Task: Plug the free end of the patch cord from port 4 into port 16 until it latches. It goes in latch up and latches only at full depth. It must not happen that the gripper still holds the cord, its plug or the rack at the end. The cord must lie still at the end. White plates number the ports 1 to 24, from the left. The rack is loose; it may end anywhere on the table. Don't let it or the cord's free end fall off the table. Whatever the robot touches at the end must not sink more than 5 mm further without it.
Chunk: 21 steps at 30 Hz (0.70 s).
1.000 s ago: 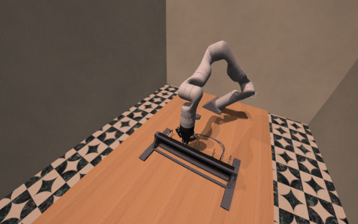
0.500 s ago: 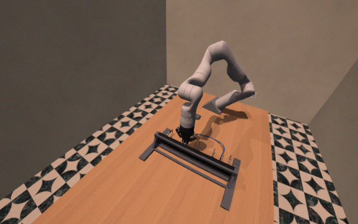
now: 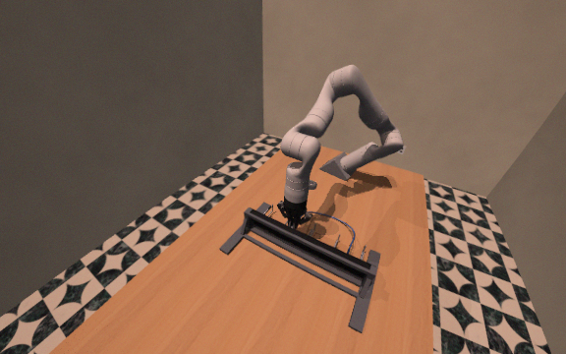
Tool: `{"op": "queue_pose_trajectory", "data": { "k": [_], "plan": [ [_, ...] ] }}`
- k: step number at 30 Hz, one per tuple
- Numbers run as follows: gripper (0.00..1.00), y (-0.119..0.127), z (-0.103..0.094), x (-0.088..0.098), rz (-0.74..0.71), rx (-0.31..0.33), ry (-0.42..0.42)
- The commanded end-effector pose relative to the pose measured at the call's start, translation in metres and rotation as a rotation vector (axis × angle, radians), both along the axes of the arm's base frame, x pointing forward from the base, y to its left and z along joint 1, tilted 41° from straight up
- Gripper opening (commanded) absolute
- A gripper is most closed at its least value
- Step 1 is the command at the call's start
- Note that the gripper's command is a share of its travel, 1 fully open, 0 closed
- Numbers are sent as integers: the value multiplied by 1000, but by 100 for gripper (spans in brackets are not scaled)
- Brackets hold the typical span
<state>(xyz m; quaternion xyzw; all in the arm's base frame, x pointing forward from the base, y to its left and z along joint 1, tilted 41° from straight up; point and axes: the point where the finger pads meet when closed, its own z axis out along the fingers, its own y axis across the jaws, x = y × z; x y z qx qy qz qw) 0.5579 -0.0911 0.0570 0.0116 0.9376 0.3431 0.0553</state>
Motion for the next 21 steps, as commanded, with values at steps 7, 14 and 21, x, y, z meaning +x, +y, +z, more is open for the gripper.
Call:
{"op": "queue_pose_trajectory", "data": {
  "k": [7, 14, 21],
  "plan": [
    [0, 1, 1, 1, 9, 2, -4],
    [0, 1, 2, 1, 8, 1, -5],
    [0, 1, 2, 2, 7, 1, -5]
  ]
}}
